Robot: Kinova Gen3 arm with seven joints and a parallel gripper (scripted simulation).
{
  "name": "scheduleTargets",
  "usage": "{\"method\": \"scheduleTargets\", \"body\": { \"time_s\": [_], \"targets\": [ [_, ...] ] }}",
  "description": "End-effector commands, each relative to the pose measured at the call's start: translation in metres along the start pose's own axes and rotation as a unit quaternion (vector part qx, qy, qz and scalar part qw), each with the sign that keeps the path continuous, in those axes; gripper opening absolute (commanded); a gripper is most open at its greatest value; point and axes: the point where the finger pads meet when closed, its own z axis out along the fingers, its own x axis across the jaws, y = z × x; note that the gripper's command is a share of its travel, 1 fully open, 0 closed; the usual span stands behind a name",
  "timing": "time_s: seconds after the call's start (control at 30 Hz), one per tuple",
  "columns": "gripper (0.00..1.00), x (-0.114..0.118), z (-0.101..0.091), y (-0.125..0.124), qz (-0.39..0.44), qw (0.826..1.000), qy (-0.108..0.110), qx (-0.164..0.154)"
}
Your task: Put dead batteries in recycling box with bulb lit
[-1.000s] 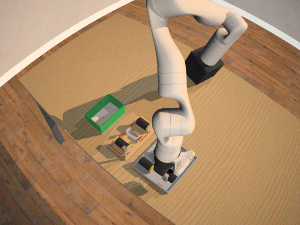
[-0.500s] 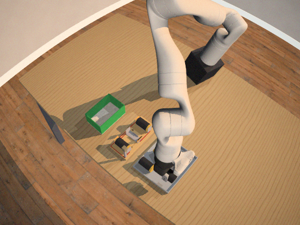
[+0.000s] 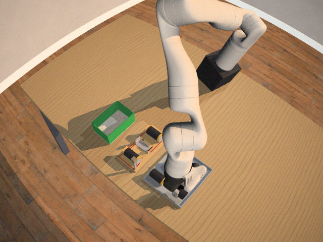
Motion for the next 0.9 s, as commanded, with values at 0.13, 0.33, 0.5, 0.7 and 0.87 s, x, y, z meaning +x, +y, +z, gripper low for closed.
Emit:
{"method": "scheduleTargets", "body": {
  "time_s": [0.13, 0.33, 0.5, 0.7, 0.87],
  "targets": [
    [0.57, -0.004, 0.018, -0.004, -0.002, 1.000, -0.006, 0.002],
    [0.57, -0.004, 0.019, -0.004, -0.002, 1.000, -0.006, 0.002],
    [0.57, -0.004, 0.019, -0.004, -0.002, 1.000, -0.006, 0.002],
    [0.90, -0.004, 0.019, -0.004, -0.002, 1.000, -0.006, 0.002],
    [0.90, -0.004, 0.019, -0.004, -0.002, 1.000, -0.006, 0.002]
  ]
}}
